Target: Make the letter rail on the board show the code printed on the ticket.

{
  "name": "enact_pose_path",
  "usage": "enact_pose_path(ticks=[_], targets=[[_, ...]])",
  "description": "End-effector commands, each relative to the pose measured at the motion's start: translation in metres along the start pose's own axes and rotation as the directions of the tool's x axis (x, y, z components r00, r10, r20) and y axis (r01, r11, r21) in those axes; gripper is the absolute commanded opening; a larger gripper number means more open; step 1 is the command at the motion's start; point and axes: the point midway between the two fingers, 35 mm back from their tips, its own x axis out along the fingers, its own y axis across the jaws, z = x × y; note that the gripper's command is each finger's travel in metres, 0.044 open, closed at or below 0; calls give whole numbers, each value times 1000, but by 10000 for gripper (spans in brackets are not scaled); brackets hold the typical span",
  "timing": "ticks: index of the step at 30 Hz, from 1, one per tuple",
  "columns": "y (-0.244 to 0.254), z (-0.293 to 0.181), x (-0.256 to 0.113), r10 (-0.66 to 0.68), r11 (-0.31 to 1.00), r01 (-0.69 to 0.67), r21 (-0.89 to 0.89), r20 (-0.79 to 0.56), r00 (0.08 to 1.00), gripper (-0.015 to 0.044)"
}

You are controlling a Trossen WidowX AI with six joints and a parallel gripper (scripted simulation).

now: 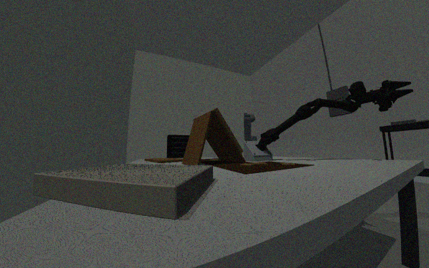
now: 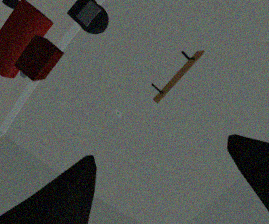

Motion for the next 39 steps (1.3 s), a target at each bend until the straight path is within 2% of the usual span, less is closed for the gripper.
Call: enact_pose_path(ticks=[1, 2, 9, 17, 28, 39], targets=[[1, 0, 0, 1, 1000, -1, -5, -1, 1000, 426], [3, 0, 2, 3, 1000, -3, -18, -3, 1000, 440], [49, 4, 27, 34, 969, -40, -245, -28, 999, 440], [131, 1, 64, 88, 813, -99, -575, -47, 995, 440], [233, -21, 92, 167, 491, -141, -859, -66, 984, 440], [341, -63, 101, 269, 74, -112, -991, -89, 959, 440]])
